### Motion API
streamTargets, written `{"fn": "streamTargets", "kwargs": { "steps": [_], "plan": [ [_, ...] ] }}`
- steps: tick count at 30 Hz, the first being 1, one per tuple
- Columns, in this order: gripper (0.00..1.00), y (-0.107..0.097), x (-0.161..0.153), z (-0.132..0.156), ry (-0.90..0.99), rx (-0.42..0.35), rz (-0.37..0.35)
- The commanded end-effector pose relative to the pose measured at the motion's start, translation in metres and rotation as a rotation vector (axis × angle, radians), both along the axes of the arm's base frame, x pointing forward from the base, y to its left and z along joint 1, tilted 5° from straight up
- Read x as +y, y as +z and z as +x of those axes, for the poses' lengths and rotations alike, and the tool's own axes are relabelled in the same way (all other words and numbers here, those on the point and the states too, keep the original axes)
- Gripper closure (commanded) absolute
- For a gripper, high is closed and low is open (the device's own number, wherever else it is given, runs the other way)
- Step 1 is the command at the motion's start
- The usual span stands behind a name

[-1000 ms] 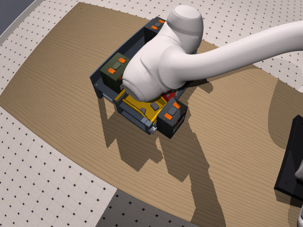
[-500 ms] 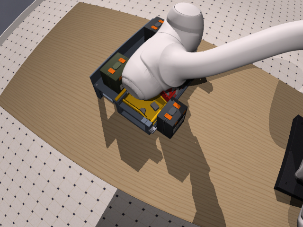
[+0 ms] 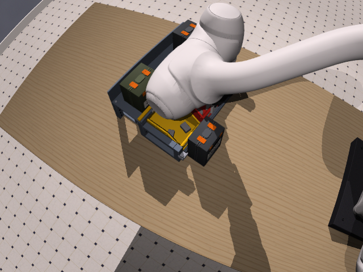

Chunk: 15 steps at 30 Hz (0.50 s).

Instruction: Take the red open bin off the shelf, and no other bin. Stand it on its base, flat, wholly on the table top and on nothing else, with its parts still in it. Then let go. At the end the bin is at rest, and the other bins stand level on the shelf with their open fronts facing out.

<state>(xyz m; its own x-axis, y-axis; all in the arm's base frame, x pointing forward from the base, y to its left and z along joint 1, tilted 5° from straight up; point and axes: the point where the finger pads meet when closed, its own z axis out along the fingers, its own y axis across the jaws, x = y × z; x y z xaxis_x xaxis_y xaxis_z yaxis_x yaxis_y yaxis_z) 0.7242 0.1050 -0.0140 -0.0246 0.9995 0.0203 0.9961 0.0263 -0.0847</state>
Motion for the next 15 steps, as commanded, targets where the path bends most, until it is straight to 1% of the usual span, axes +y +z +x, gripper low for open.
{"fn": "streamTargets", "kwargs": {
  "steps": [1,15],
  "plan": [
    [1.0,0.0007,0.0,0.0006,0.0,-0.002,0.0],
    [1.0,-0.0007,0.0001,0.0007,0.0,-0.002,0.0]
  ]
}}
